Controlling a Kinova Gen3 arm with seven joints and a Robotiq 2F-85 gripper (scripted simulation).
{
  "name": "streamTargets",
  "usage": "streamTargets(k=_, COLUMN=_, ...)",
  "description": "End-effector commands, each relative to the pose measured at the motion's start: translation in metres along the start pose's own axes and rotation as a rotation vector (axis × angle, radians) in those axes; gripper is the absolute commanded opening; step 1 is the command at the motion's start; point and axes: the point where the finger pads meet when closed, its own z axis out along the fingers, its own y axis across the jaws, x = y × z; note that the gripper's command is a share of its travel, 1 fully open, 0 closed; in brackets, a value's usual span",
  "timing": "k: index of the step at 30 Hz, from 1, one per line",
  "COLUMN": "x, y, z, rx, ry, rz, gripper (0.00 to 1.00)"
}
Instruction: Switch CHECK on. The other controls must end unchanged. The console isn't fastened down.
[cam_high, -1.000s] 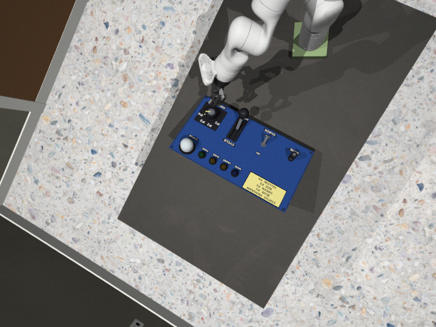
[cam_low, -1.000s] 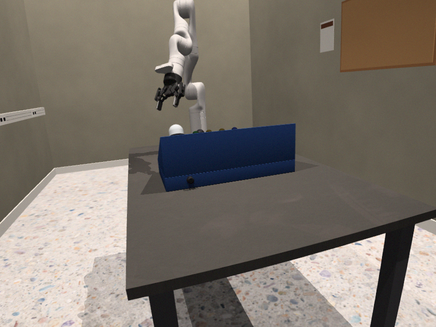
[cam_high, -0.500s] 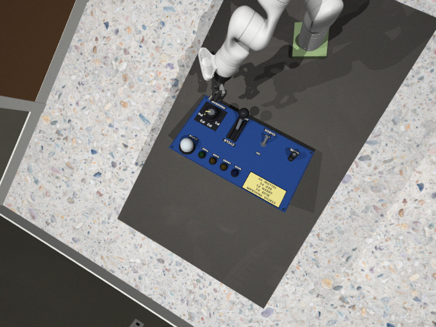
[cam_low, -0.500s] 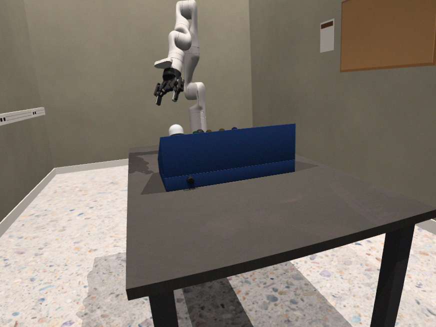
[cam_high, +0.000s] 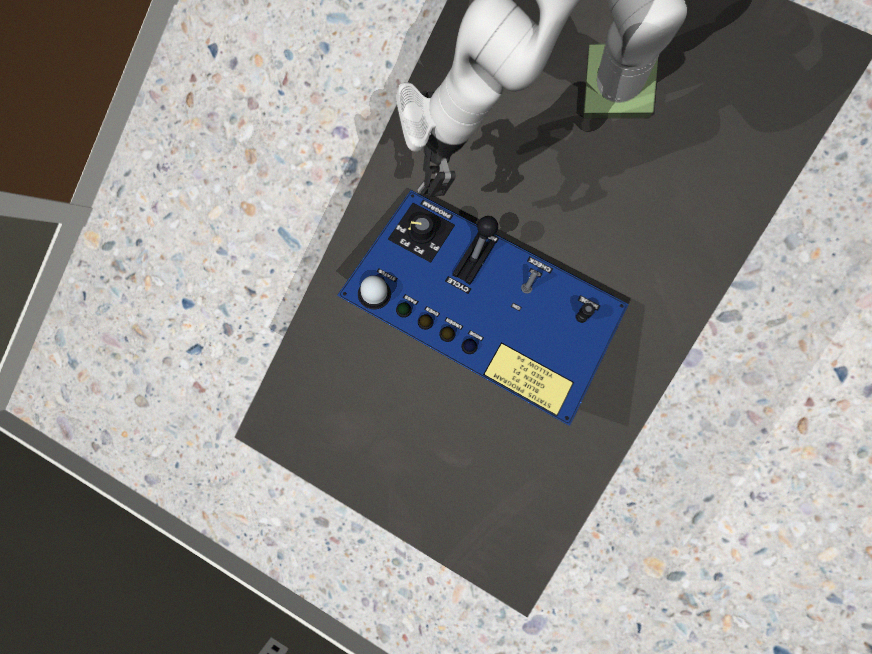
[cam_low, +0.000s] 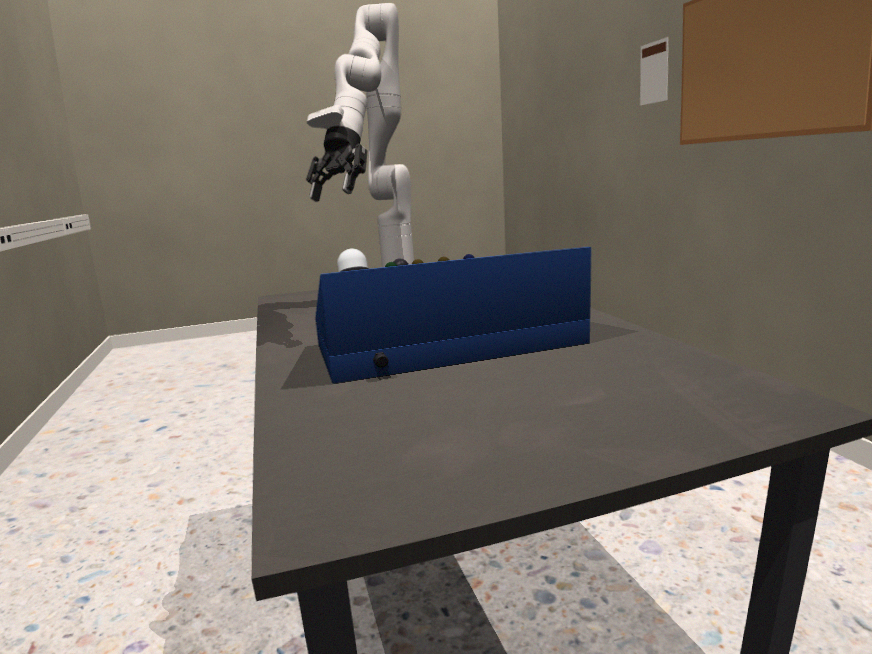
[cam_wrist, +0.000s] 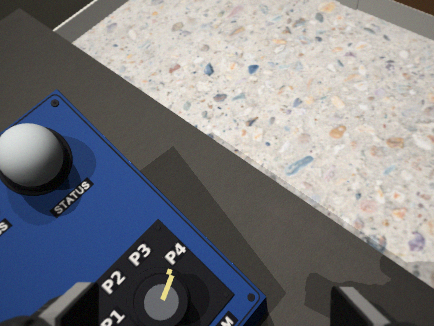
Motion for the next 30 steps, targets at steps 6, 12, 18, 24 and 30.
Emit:
streamTargets(k=6, x=0.003, y=0.002, z=-0.008, rx=0.001, ry=0.000, rz=0.000, gripper=1.00)
streamTargets(k=12, x=0.004, y=0.003, z=-0.012, rx=0.001, ry=0.000, rz=0.000, gripper=1.00)
streamTargets(k=18, x=0.004, y=0.003, z=-0.013, rx=0.001, ry=0.000, rz=0.000, gripper=1.00)
streamTargets(k=24, x=0.004, y=0.003, z=-0.014, rx=0.001, ry=0.000, rz=0.000, gripper=1.00)
streamTargets(k=30, x=-0.002, y=-0.005, z=-0.014, rx=0.012, ry=-0.004, rz=-0.021, gripper=1.00)
